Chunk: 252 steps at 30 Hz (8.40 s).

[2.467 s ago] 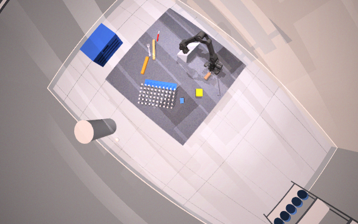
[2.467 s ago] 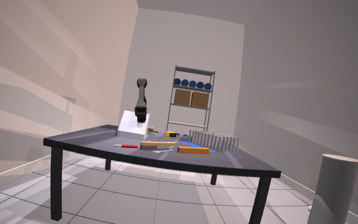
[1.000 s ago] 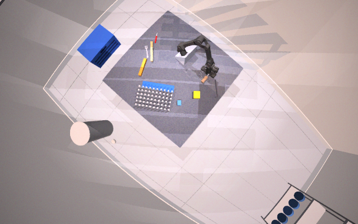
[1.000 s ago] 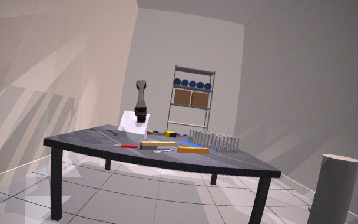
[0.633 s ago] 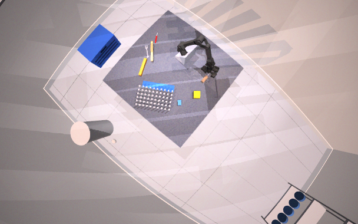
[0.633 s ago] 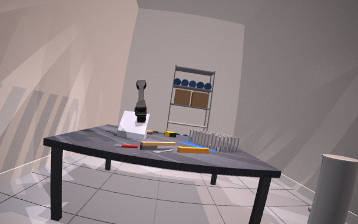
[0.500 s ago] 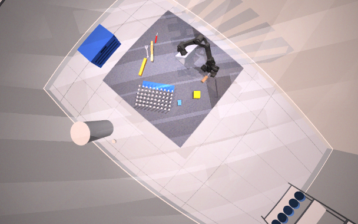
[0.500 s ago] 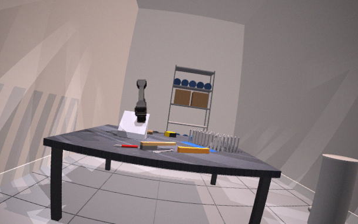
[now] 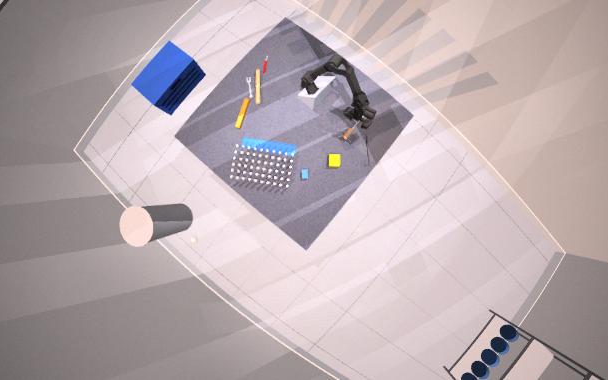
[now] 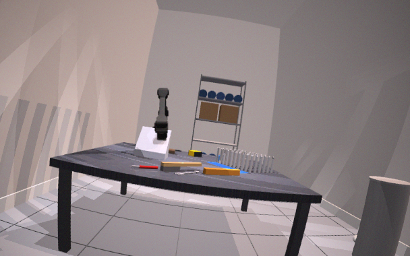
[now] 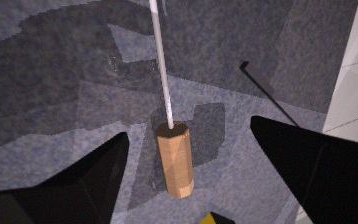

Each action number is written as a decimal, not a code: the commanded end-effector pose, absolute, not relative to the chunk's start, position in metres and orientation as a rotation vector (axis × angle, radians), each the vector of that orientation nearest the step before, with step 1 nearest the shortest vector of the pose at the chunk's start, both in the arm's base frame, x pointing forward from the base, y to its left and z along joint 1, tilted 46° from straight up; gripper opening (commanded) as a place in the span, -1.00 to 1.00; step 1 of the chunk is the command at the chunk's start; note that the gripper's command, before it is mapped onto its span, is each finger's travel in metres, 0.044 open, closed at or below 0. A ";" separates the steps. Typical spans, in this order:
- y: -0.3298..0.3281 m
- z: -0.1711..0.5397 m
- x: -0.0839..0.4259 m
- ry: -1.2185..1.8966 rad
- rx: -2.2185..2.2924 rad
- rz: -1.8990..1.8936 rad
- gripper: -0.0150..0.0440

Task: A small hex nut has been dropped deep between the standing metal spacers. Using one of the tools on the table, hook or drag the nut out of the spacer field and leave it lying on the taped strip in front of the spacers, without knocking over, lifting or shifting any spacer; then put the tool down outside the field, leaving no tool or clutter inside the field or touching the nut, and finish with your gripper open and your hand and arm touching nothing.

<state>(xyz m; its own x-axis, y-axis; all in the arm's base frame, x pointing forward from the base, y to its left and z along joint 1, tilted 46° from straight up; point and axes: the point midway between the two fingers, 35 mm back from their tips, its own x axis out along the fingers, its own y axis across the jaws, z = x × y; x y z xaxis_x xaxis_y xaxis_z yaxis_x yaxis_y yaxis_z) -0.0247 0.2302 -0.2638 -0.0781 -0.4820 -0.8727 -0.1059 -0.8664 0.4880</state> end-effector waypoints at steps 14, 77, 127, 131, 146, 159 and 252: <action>0.233 -0.262 -0.018 -0.641 1.910 -2.049 1.00; 0.191 -0.295 0.063 -0.698 1.610 -2.386 0.46; 0.290 -0.194 0.075 -0.698 1.608 -2.392 -0.49; 0.293 -0.188 0.075 -0.700 1.606 -2.392 -0.49; 0.280 -0.150 0.129 -1.004 1.885 -2.329 -0.49; 0.247 -0.099 0.191 -1.415 2.232 -2.172 -0.49; -0.102 0.022 0.269 -3.370 2.964 0.600 -0.49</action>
<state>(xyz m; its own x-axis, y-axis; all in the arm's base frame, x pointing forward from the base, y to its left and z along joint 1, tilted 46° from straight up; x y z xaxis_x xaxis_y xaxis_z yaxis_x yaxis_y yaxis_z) 0.2722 -0.0914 0.0326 0.3187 -0.7082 -0.6300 -0.4421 0.4768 -0.7597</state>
